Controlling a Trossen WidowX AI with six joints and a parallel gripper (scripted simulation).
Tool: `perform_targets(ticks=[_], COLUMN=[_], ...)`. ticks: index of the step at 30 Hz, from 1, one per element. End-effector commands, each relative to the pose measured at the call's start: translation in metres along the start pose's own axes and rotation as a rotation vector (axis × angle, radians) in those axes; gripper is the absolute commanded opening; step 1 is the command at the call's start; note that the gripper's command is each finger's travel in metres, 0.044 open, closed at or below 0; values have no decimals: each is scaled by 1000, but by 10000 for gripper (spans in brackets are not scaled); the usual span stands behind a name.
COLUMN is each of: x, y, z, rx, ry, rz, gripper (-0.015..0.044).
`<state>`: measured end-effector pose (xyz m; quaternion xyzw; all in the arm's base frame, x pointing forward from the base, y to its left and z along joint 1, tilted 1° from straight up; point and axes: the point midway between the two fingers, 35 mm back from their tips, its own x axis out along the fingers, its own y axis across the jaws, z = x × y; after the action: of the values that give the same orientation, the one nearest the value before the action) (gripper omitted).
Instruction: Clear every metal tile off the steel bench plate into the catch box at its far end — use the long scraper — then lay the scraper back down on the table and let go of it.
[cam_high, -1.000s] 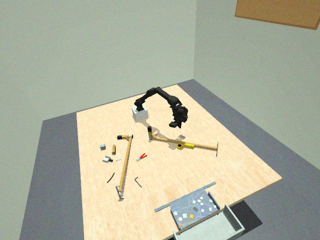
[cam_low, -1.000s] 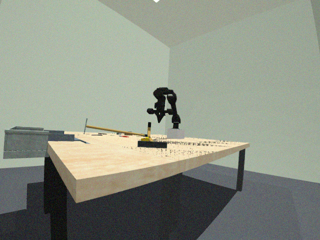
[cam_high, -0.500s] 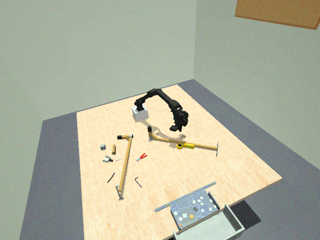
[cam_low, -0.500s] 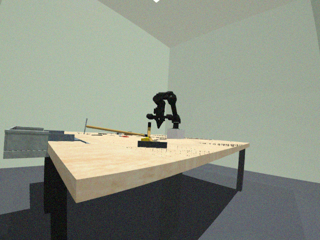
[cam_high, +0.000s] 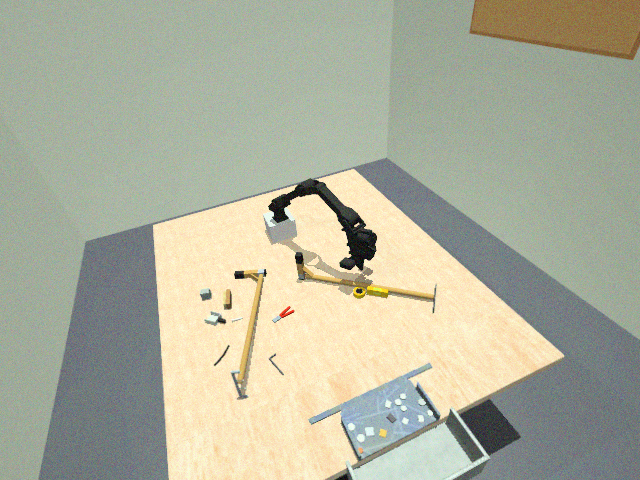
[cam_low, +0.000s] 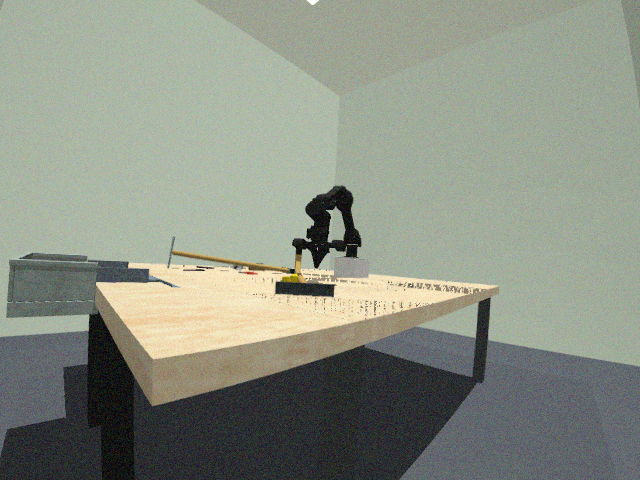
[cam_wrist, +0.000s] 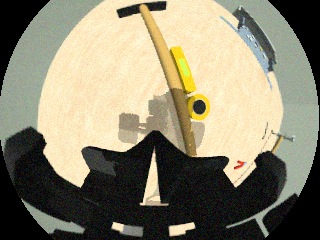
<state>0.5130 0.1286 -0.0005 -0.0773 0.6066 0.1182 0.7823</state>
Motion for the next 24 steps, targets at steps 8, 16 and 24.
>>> perform_targets(ticks=[8, 16, 24], x=[30, 43, 43], y=[0, 0, -5], z=[-12, -18, -14], rx=[25, 35, 34], ry=[10, 10, 7], rz=[-8, -10, -11], gripper=[0, 0, 0])
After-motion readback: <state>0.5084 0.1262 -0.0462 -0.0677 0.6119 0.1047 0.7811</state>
